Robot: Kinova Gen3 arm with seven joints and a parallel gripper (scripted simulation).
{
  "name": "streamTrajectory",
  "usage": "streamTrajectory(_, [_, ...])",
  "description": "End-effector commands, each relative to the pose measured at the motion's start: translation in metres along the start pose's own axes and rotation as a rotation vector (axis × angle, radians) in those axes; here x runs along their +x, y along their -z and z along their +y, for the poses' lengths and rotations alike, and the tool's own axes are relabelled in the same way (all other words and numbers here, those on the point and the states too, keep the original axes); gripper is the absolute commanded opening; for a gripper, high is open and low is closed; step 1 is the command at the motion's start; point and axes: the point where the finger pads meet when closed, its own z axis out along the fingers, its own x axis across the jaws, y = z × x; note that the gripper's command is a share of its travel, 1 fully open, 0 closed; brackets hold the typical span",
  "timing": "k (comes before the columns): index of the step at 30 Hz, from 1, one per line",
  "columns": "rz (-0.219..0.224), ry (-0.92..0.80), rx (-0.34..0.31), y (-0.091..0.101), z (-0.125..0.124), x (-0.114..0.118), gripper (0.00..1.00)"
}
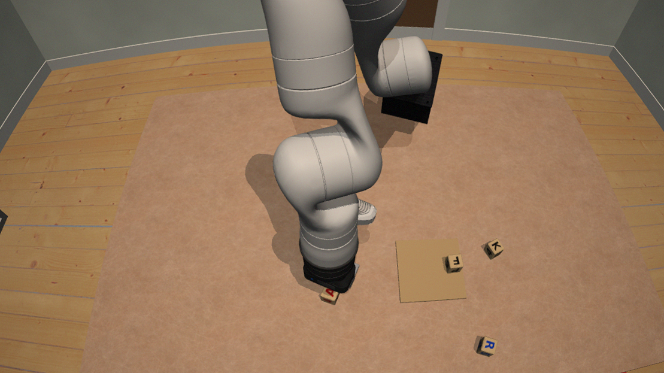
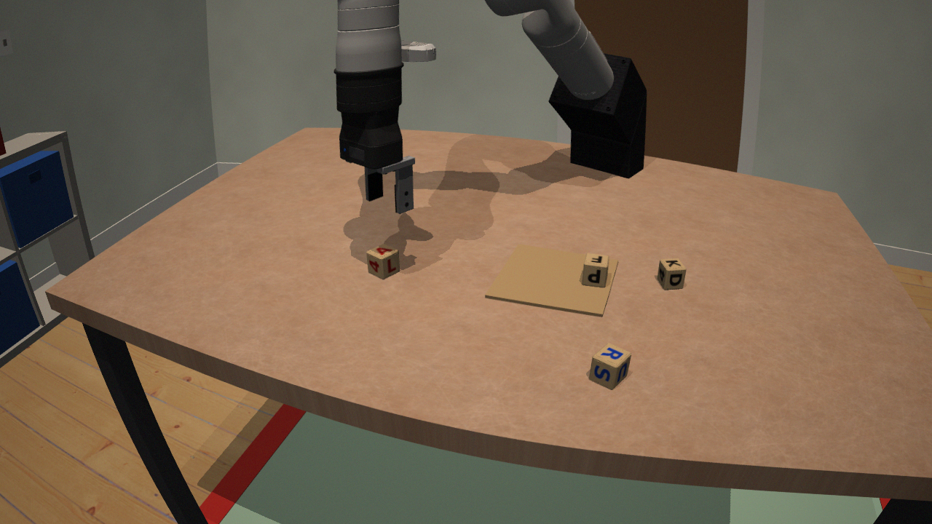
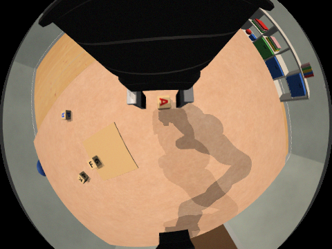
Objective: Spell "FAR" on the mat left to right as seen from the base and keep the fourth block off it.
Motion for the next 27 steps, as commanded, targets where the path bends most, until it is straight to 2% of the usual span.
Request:
streamTrajectory(1, [0.011, 0.016, -0.003, 0.0003, 0.0035, 0.0022, 1.00])
streamTrajectory(27, [0.010, 0.056, -0.003, 0.0000, 0.0087, -0.0060, 1.00])
